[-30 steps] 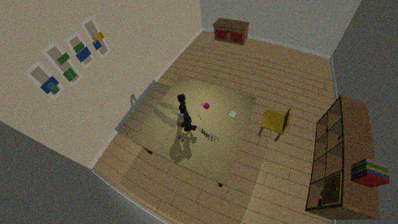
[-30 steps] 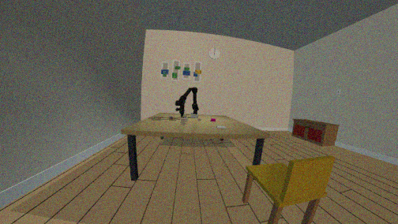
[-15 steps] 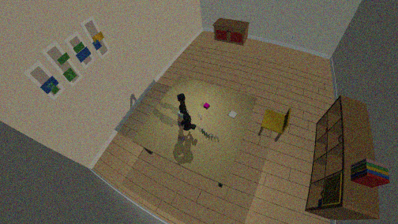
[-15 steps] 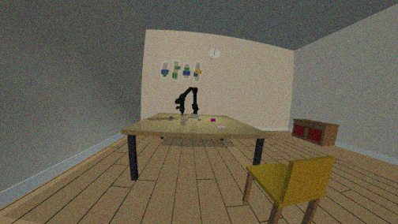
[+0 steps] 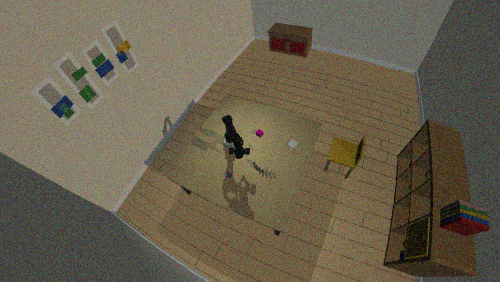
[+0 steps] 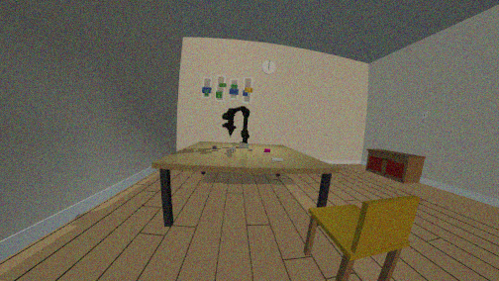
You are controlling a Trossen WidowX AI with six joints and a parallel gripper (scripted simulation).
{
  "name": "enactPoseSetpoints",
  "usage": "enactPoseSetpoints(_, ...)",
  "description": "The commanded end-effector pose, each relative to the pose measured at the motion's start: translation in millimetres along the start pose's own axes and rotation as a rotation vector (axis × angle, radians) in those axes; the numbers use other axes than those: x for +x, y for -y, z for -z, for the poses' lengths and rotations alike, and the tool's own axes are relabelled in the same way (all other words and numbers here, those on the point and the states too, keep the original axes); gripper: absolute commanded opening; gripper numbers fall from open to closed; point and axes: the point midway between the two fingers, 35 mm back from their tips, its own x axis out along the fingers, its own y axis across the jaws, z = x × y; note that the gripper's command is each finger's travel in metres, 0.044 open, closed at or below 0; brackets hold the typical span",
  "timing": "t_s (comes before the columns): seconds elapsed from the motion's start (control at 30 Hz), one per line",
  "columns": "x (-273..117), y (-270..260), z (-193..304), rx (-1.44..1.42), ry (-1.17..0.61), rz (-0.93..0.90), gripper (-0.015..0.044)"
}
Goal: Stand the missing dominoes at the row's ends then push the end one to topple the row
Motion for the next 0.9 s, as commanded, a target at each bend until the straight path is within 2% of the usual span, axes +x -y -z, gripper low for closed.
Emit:
enactPoseSetpoints(0.0,-3,-47,15,-0.345,0.001,-0.005,0.0107)
enactPoseSetpoints(0.1,-3,-85,34,-0.638,0.000,-0.011,0.0107)
enactPoseSetpoints(0.17,-3,-93,40,-0.704,0.000,-0.013,0.0107)
enactPoseSetpoints(0.4,1,-94,39,-0.704,0.000,-0.013,0.0107)
enactPoseSetpoints(0.87,78,-99,35,-0.704,0.000,-0.013,0.0107)
